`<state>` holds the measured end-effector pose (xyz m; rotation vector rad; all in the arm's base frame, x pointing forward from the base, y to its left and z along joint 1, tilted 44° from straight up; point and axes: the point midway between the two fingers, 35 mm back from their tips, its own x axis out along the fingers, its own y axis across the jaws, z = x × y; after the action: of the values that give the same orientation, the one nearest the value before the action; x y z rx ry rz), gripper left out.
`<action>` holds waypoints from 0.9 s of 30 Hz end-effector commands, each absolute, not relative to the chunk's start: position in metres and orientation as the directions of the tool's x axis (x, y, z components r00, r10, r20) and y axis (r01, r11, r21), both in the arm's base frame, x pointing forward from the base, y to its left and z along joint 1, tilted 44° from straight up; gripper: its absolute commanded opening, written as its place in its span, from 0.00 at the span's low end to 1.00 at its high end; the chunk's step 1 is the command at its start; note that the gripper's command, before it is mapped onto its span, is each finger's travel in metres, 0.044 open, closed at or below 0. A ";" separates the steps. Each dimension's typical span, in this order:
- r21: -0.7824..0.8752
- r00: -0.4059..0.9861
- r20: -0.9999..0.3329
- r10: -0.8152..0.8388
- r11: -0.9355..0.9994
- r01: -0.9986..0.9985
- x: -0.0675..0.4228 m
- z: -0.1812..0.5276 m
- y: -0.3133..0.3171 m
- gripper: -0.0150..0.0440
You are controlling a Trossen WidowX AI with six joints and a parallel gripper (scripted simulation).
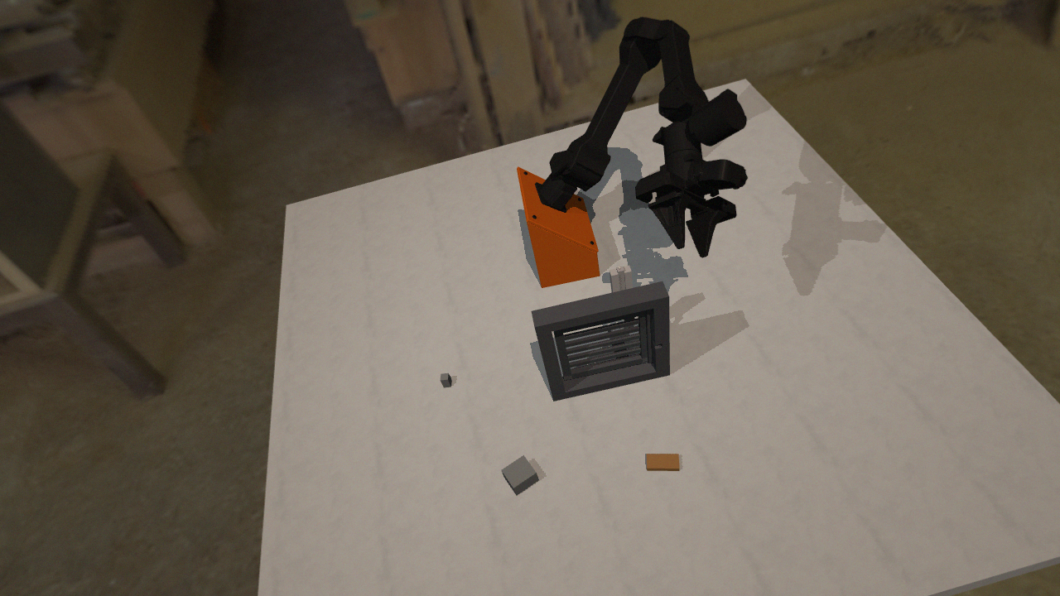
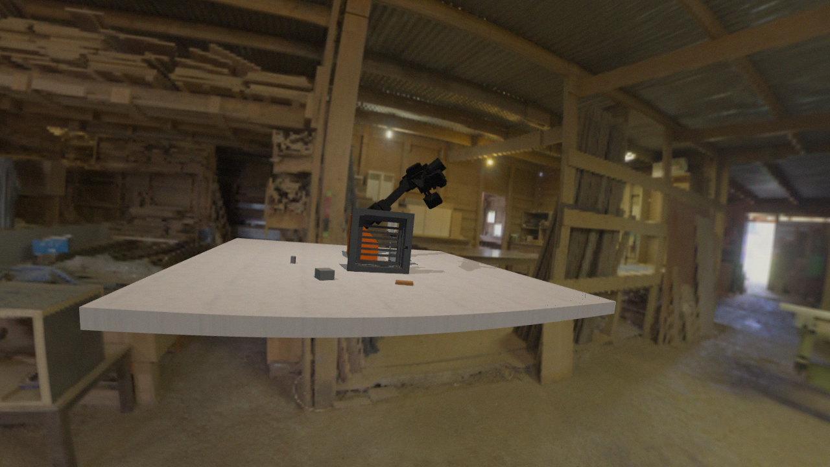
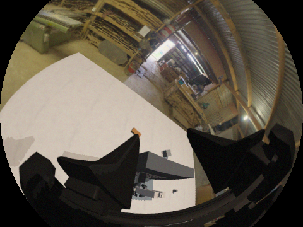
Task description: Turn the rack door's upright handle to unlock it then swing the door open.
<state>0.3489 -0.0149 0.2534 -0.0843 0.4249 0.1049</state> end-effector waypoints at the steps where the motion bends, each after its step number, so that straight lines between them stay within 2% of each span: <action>1: -0.034 0.841 -0.529 0.108 0.988 -0.148 0.352 0.232 -0.022 0.73; 14: 0.140 0.583 -0.779 0.230 0.971 -0.195 0.343 0.181 -0.038 0.73; 27: 0.399 0.306 -0.853 0.423 0.906 -0.140 0.322 0.153 -0.049 0.73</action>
<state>0.3265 -0.0457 0.1587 0.2041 1.1430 0.3437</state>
